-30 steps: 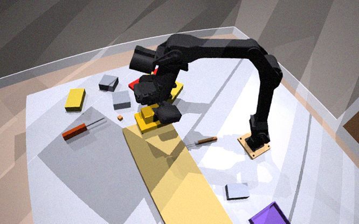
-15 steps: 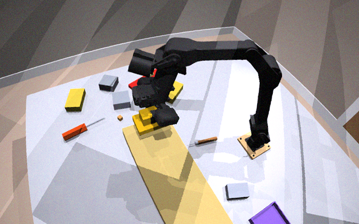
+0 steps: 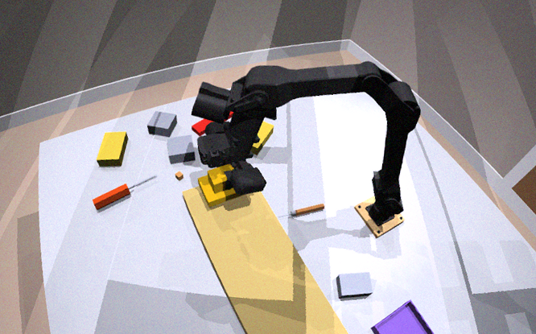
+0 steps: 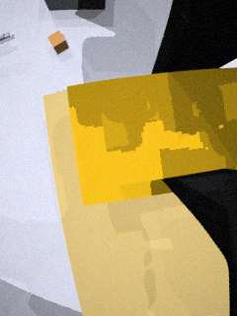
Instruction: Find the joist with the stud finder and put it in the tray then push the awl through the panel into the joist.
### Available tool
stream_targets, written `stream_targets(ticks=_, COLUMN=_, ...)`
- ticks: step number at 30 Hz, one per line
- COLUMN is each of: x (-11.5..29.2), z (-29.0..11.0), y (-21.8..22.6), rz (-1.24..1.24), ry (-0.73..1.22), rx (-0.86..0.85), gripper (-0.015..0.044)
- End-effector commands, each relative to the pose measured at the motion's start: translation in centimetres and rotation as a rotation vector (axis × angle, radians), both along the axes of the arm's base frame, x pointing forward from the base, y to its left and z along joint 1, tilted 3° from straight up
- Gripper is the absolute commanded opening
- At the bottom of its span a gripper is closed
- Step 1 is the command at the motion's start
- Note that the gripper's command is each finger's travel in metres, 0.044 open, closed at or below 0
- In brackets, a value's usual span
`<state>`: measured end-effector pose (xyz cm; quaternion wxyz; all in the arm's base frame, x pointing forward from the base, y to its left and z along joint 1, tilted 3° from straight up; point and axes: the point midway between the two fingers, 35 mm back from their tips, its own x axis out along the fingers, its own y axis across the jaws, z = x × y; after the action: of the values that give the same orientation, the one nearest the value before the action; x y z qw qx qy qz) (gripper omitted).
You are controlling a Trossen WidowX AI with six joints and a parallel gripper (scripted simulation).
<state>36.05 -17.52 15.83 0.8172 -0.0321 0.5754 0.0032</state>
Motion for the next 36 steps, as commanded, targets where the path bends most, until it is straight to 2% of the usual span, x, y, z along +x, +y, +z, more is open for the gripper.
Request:
stream_targets(ticks=1, x=0.0, z=-0.7, y=0.1, rz=0.005, ry=0.0, rx=0.005, gripper=0.0)
stream_targets(ticks=36, x=0.1, z=-4.3, y=0.2, rz=0.005, ry=0.0, rx=0.005, gripper=0.0)
